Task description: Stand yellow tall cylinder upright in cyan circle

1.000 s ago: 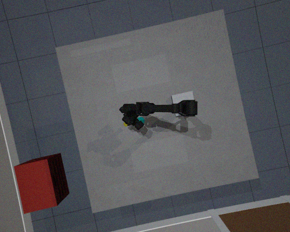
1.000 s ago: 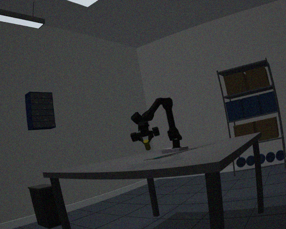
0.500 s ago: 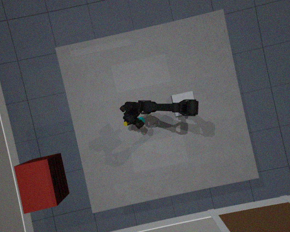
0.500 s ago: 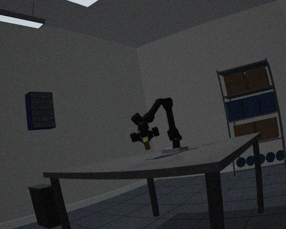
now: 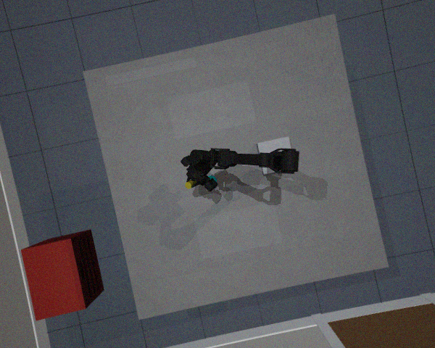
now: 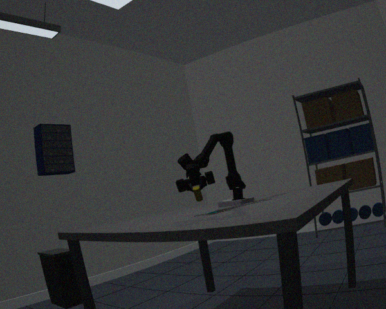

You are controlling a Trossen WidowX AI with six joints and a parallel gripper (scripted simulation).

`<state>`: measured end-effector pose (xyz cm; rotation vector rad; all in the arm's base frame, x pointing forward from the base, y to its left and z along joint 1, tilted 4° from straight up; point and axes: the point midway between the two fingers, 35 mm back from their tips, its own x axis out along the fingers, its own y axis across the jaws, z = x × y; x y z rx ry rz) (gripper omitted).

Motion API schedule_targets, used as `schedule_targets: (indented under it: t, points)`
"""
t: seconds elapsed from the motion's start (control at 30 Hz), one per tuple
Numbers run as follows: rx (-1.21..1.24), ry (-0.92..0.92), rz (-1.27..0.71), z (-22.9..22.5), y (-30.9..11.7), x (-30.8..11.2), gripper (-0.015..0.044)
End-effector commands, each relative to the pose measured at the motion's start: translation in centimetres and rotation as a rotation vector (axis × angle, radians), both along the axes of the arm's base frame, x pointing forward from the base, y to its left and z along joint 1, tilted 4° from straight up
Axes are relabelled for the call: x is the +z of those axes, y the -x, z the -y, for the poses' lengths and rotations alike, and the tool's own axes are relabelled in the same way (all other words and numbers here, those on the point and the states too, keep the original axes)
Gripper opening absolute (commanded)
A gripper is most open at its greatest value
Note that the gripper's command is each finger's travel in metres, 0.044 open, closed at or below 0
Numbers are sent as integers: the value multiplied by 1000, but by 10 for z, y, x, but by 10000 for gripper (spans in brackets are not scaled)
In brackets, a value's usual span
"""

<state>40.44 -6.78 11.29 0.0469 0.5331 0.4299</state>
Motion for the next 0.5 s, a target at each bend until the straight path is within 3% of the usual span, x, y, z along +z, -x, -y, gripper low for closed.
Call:
schedule_targets:
  t: [0.0, 0.47]
  points:
    - [1, -15, 19, 0, 2, 1, 105]
    - [9, -46, 91, 1, 9, 4, 105]
